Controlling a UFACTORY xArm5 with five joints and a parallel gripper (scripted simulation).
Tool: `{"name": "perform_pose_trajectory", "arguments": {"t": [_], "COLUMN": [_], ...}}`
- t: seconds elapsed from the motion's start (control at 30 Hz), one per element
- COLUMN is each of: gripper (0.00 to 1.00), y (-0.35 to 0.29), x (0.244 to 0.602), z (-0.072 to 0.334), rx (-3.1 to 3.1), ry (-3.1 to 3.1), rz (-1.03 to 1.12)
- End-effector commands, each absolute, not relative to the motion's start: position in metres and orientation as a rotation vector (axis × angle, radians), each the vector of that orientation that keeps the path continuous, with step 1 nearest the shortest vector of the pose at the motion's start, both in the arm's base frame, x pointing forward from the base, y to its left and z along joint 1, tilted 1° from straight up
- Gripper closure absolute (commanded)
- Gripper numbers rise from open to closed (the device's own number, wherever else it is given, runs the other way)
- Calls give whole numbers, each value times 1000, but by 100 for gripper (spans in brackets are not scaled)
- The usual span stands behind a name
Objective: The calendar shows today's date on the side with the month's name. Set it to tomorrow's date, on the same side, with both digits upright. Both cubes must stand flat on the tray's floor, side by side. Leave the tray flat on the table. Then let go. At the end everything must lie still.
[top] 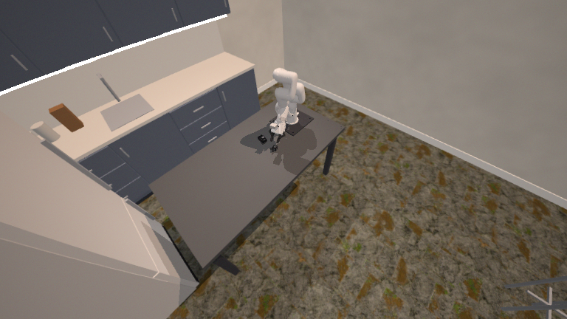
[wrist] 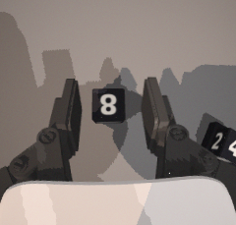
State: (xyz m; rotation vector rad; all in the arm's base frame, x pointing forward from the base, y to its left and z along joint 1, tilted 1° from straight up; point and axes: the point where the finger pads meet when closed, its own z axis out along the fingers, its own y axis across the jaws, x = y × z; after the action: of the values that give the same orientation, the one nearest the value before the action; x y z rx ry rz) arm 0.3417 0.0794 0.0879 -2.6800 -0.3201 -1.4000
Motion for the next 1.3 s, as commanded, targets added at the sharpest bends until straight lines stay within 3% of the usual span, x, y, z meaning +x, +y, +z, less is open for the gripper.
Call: {"name": "perform_pose_trajectory", "arguments": {"t": [0.0, 1.27], "gripper": [51, 51], "y": [79, 80], "x": [342, 342], "z": [86, 29], "rx": [-2678, -2678], "ry": [-320, -320], "rz": [-1403, -1403]}}
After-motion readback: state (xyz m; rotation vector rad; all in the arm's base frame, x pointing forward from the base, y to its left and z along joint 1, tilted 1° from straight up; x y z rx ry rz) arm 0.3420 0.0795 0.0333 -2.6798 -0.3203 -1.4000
